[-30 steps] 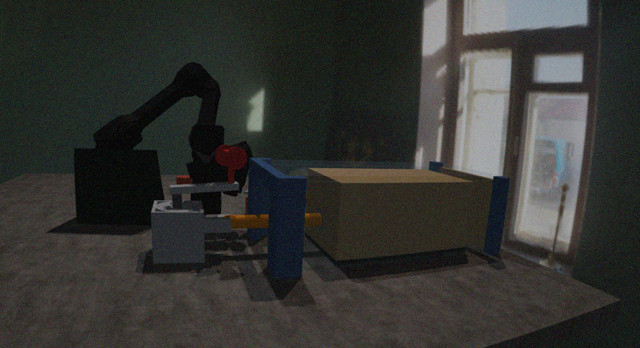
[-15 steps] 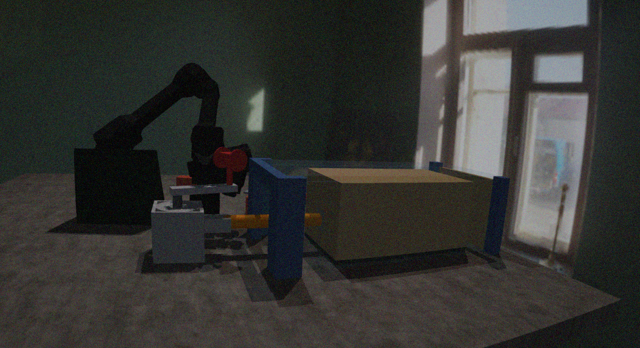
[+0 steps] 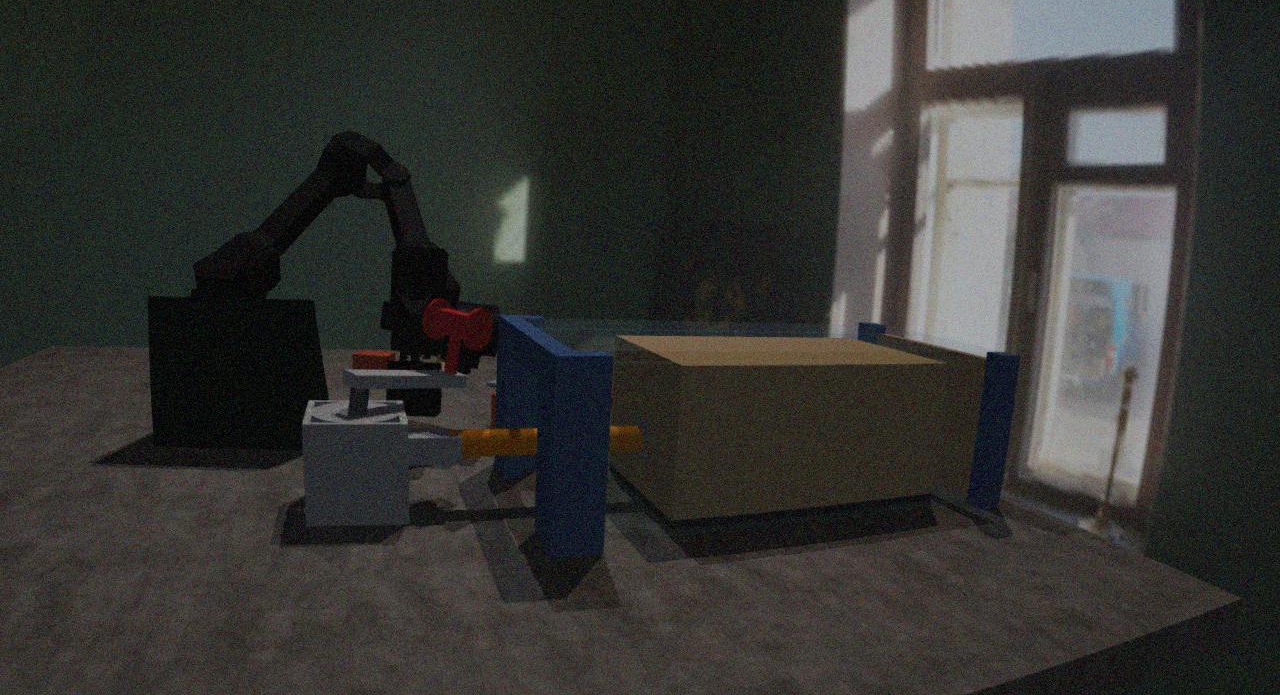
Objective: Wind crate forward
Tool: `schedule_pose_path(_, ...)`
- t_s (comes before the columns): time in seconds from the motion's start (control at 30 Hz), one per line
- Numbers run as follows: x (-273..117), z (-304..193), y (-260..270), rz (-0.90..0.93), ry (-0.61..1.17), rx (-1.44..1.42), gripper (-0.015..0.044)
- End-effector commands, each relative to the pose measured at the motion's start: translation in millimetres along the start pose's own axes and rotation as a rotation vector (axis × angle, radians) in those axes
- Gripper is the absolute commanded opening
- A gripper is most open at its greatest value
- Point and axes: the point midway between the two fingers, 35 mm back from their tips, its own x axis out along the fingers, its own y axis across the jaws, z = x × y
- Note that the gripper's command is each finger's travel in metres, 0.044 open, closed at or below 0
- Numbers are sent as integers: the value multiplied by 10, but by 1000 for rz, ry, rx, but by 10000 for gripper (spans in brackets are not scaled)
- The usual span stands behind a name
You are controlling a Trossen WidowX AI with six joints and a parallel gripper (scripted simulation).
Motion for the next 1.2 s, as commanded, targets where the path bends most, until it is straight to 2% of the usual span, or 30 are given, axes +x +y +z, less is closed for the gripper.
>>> schedule_pose_path(0.0,-80,-9,-24,-8,-1,9,240)
schedule_pose_path(0.23,-73,14,-165,-3,0,8,240)
schedule_pose_path(0.47,-27,-25,-997,-6,3,2,240)
schedule_pose_path(1.17,-24,-22,-986,-11,5,6,240)
